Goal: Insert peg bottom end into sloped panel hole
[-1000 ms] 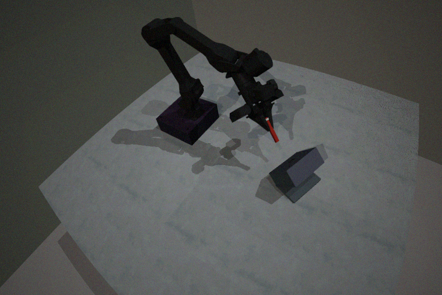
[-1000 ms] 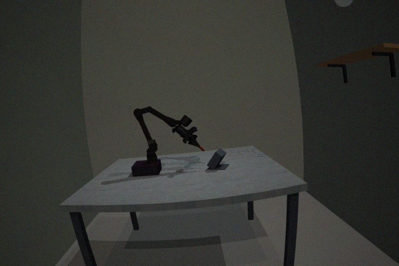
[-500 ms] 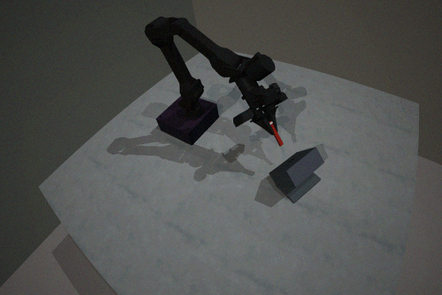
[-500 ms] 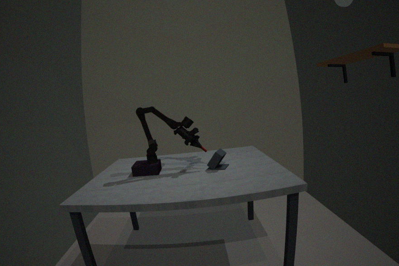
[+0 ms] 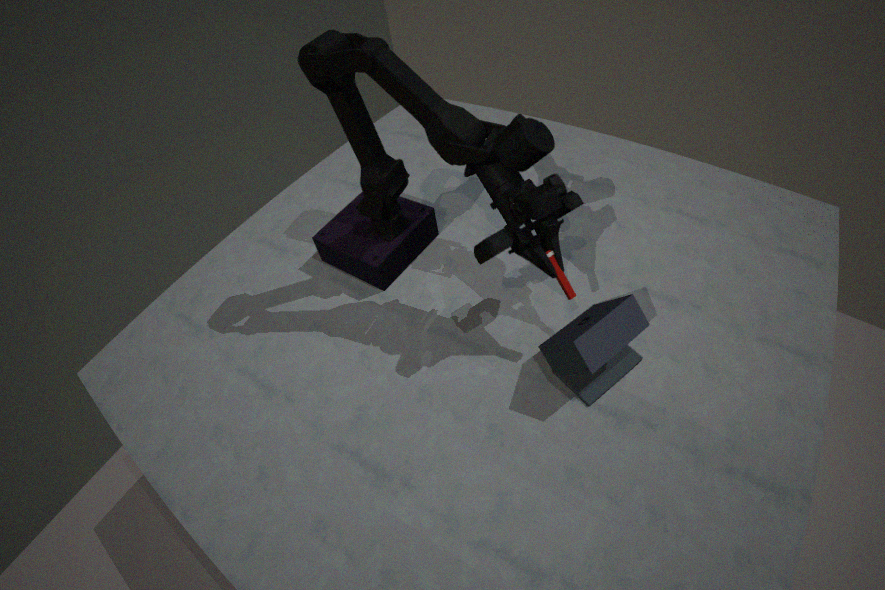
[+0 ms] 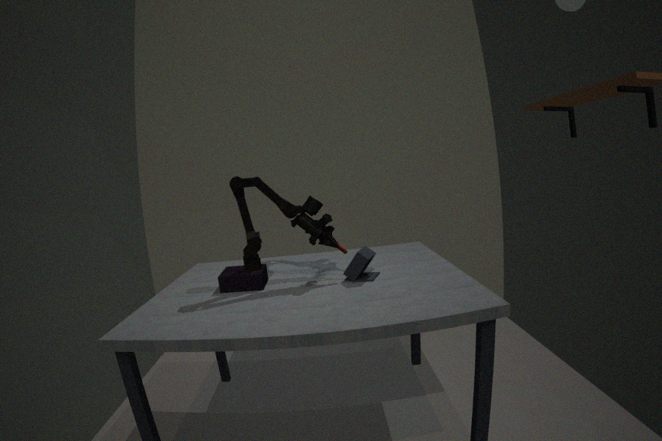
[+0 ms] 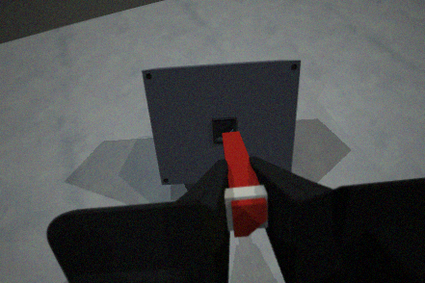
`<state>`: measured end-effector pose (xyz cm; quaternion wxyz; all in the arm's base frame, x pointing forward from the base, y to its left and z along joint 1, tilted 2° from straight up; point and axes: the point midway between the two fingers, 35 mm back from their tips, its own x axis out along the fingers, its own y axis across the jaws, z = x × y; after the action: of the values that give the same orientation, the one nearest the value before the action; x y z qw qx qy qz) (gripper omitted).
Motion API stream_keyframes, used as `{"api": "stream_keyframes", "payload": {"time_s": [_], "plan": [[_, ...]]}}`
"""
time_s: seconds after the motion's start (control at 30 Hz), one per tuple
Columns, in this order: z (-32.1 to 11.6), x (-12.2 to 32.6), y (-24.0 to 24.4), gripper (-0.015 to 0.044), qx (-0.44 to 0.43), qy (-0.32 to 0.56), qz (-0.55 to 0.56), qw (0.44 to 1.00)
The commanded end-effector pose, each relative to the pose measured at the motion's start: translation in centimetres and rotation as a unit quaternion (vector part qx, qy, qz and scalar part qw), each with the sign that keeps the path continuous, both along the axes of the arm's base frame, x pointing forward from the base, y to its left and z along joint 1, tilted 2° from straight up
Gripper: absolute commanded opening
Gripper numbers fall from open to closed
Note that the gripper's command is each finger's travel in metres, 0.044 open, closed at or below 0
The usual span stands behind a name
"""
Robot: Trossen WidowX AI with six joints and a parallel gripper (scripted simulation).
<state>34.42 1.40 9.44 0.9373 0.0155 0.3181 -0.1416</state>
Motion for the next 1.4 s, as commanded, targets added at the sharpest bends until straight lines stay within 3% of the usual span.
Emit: {"api": "stream_keyframes", "payload": {"time_s": [0.0, 1.37], "plan": [[-0.6, 0.1, 0.0, 0.0000, 0.007, -0.001, -0.003, 1.000], [-2.4, 1.9, -0.6, 0.0000, 0.019, -0.018, -0.011, 1.000]]}}
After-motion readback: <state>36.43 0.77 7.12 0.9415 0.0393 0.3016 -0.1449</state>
